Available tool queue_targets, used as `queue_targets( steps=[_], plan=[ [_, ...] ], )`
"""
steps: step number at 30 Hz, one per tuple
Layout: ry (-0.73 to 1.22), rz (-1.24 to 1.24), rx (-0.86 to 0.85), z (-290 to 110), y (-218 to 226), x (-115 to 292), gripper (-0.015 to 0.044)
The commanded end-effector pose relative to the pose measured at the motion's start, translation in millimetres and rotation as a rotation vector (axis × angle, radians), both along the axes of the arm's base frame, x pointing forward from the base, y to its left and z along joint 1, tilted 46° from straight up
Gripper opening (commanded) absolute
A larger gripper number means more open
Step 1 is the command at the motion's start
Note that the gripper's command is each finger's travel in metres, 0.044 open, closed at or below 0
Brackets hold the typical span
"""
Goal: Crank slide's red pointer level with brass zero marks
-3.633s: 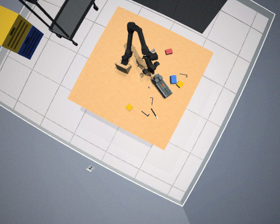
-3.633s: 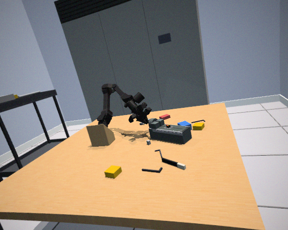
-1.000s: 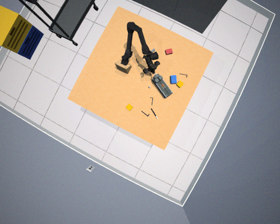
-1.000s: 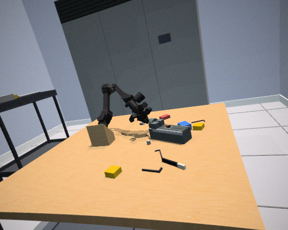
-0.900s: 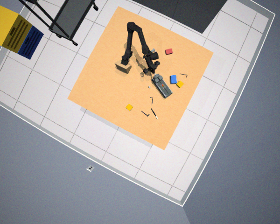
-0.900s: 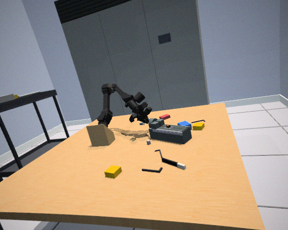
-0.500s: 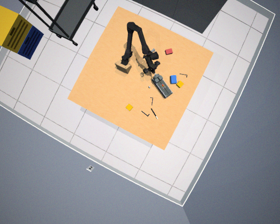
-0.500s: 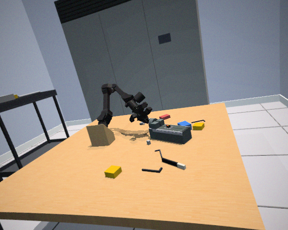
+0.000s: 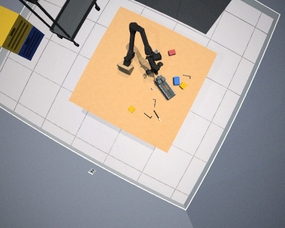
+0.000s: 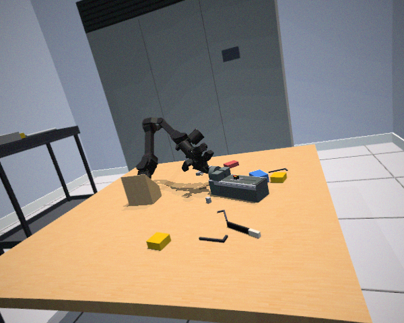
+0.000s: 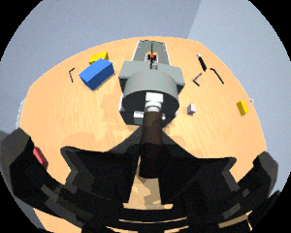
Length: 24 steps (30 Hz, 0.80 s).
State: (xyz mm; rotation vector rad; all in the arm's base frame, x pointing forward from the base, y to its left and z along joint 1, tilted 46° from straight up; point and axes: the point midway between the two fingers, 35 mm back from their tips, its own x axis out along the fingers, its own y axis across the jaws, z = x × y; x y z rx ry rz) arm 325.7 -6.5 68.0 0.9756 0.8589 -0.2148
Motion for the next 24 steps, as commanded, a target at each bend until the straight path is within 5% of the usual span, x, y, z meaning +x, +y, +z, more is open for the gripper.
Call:
queue_targets(
  steps=[1, 24],
  plan=[
    [-0.020, 0.018, 0.006, 6.0, 5.3, 4.6, 0.0000],
    [-0.020, 0.018, 0.006, 7.0, 10.6, 7.6, 0.0000]
  ],
)
